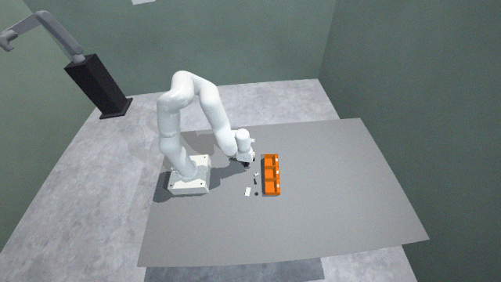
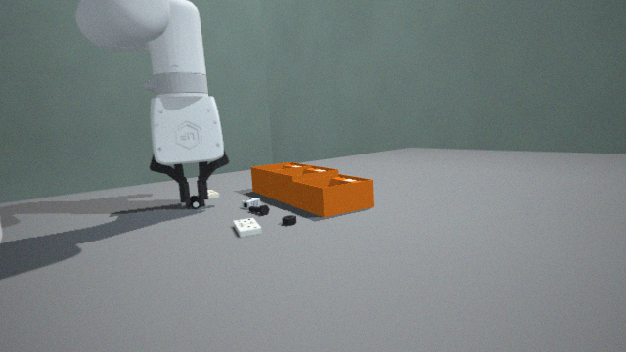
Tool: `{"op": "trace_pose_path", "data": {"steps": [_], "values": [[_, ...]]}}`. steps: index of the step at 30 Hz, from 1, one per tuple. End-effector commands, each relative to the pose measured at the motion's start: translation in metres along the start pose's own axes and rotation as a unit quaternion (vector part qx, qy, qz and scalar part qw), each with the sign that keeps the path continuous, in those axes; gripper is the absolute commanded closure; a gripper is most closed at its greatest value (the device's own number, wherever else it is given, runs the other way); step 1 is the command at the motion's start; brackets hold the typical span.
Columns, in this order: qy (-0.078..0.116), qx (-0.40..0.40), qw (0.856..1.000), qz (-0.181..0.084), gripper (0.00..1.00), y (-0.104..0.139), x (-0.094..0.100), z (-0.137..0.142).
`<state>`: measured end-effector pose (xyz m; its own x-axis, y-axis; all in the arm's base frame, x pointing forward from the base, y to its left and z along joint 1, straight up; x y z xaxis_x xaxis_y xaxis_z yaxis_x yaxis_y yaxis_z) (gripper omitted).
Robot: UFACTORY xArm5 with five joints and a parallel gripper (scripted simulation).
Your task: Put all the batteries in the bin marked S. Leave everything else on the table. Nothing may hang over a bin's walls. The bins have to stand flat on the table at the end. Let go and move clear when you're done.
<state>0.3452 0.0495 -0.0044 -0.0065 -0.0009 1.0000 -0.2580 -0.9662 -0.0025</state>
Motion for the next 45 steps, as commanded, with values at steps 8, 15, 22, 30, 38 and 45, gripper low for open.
{"op": "trace_pose_path", "data": {"steps": [8, 15, 22, 30, 38, 45], "values": [[0.001, 0.0, 1.0, 0.001, 0.91, 0.0, 0.001, 0.001], [0.001, 0.0, 1.0, 0.001, 0.91, 0.0, 0.001, 0.001], [0.001, 0.0, 1.0, 0.001, 0.91, 0.0, 0.004, 0.001], [0.001, 0.0, 1.0, 0.001, 0.91, 0.0, 0.031, 0.001], [0.001, 0.0, 1.0, 0.001, 0.91, 0.0, 0.051, 0.001], [0.001, 0.0, 1.0, 0.001, 0.91, 0.0, 0.061, 0.001]]}}
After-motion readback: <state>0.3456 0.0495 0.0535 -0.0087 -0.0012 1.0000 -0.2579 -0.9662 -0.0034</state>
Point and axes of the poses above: the point where the finger pads meet when closed, its own x axis back along the fingers, its own z axis across the jaws, y = z × x, the point moved 6 cm from there along x, back along the fingers, and after that the axes turned 3 degrees about x, right-handed, at the moved point
